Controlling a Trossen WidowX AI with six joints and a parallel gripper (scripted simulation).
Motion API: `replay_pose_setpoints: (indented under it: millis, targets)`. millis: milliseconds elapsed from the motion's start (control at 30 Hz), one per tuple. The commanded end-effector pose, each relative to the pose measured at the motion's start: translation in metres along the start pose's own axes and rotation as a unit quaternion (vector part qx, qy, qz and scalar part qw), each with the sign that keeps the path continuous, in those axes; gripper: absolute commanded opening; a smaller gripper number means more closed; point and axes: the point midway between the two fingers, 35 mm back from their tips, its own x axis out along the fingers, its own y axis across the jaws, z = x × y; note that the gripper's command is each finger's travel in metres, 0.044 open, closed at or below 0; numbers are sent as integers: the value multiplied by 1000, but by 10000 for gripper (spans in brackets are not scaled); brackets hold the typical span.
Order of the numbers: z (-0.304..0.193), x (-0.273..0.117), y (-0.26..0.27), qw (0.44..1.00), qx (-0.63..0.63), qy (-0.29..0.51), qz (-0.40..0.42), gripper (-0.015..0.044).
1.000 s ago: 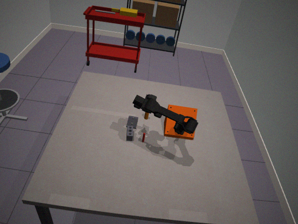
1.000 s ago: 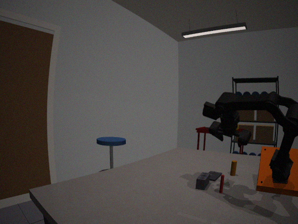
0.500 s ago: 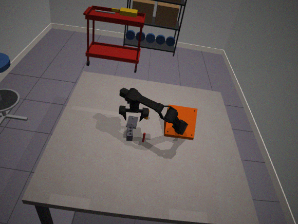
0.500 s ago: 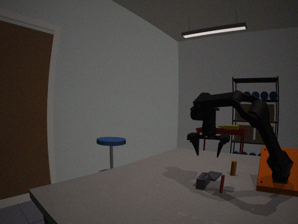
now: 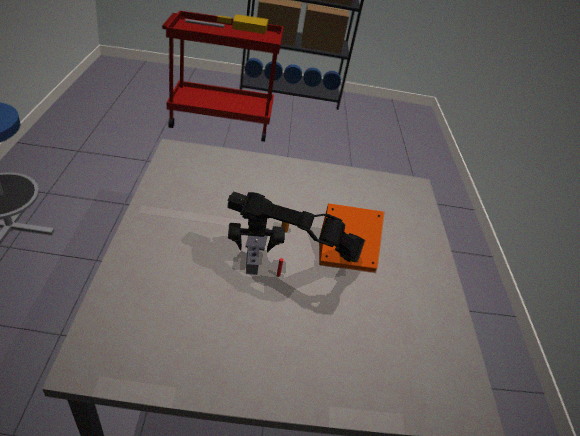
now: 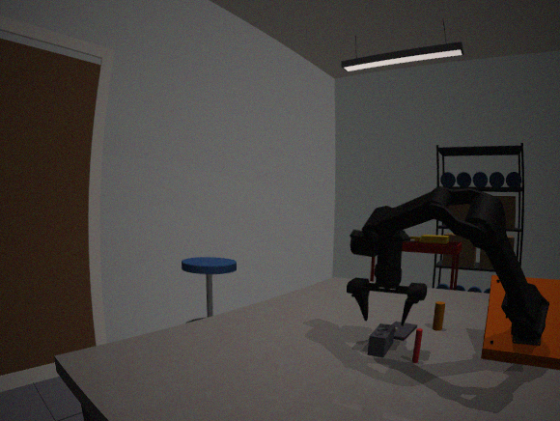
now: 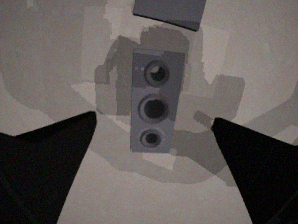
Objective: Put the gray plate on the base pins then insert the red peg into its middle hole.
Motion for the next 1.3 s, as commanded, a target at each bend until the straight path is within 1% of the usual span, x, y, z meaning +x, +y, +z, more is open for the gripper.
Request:
replay_pose_setpoints:
  millis: [0, 1233, 1267]
  targets:
    - [0, 5, 0, 1000, 4, 3, 1, 440]
    - [0, 63, 1, 1000, 4, 4, 1, 440]
    - [0, 63, 1, 1000, 4, 4, 1, 414]
